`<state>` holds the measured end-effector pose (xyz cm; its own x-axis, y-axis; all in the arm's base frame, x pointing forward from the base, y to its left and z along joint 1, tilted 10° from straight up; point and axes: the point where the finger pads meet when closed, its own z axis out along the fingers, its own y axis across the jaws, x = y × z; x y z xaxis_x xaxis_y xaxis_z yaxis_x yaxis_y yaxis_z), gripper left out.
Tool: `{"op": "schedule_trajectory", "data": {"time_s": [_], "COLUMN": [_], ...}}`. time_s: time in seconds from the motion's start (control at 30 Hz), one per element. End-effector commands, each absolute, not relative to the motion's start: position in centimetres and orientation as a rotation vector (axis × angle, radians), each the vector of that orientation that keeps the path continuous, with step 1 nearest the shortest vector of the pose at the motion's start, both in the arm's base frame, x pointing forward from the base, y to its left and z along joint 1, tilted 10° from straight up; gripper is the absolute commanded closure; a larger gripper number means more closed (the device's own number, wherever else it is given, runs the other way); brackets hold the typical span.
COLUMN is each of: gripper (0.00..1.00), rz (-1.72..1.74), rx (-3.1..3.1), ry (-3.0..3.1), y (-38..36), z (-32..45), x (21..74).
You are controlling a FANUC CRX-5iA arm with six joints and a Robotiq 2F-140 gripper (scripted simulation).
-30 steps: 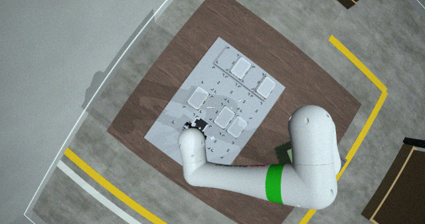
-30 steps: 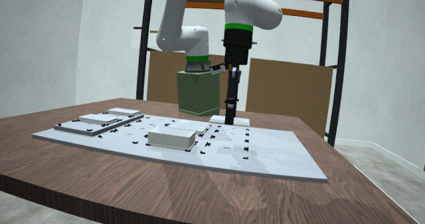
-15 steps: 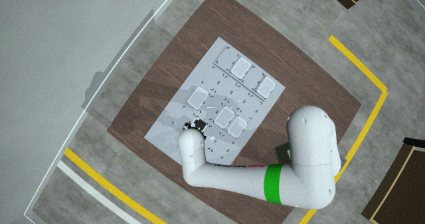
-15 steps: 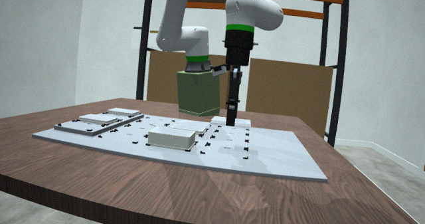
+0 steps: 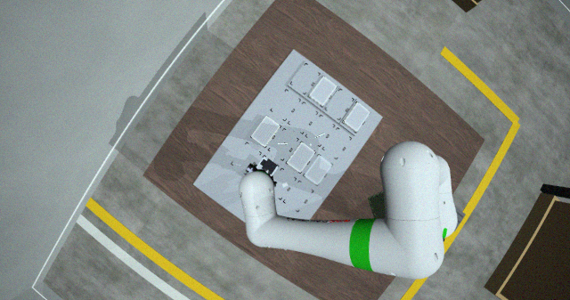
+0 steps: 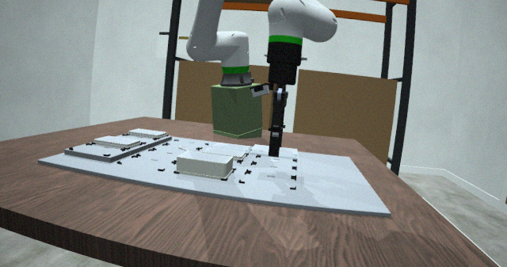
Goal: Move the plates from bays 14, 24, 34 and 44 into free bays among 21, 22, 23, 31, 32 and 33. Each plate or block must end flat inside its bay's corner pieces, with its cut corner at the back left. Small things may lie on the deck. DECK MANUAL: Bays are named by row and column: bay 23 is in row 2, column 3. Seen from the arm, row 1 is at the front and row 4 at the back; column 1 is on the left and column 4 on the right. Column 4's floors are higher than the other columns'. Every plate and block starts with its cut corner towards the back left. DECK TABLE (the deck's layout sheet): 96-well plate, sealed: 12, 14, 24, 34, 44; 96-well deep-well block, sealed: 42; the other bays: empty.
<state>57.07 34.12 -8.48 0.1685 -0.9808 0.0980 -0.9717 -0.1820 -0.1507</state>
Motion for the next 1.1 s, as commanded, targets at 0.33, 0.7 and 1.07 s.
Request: {"op": "schedule_trajectory", "data": {"time_s": [0.33,0.7,1.07], "gripper": [0.9,0.9,0.9], "rz": [-0.267,-0.267,-0.267], "rx": [-2.359,-2.359,-2.359], "ry": [1.973,1.973,1.973], "y": [34.0,33.9,33.9], "z": [-10.2,-11.3,-11.6], "x": [57.4,57.6,57.7]}}
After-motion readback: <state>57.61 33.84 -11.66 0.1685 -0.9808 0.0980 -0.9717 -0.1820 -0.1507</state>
